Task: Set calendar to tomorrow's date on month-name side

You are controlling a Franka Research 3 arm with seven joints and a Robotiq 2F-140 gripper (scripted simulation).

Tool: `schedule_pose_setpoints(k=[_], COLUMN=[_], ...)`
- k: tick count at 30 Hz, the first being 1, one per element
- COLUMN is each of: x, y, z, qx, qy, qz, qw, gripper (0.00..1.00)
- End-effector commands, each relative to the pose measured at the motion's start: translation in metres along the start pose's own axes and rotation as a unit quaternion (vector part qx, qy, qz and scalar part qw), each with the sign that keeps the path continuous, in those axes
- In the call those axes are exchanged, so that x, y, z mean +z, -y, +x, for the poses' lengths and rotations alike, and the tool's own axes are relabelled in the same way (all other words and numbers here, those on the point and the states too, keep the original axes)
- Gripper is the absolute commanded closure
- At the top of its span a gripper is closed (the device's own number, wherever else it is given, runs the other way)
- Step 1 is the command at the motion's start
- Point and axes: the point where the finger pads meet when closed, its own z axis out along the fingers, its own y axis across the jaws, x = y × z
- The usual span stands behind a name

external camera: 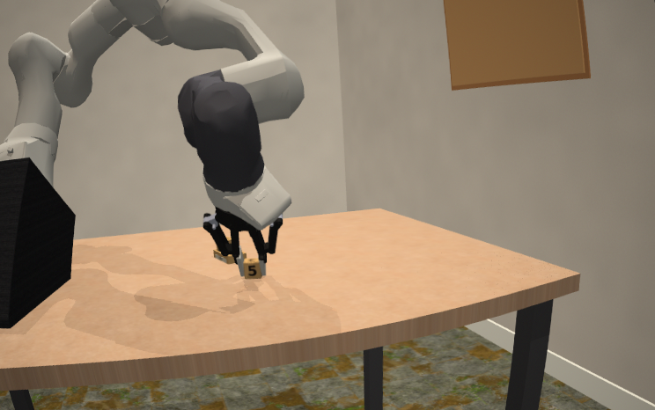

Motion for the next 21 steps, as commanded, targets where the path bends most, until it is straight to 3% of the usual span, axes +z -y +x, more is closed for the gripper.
schedule_pose_setpoints(k=[1,16,17,21], x=[0.0005,0.0005,0.0005,0.0005], y=[0.0013,0.0013,0.0013,0.0013], z=[0.0001,0.0001,0.0001,0.0001], qx=[-0.003,-0.003,-0.003,-0.003], qy=[0.000,0.000,0.000,0.000], qz=[0.001,0.001,0.001,0.001], qw=[1.000,1.000,1.000,1.000], gripper=[0.80,0.71,0.59,0.59])
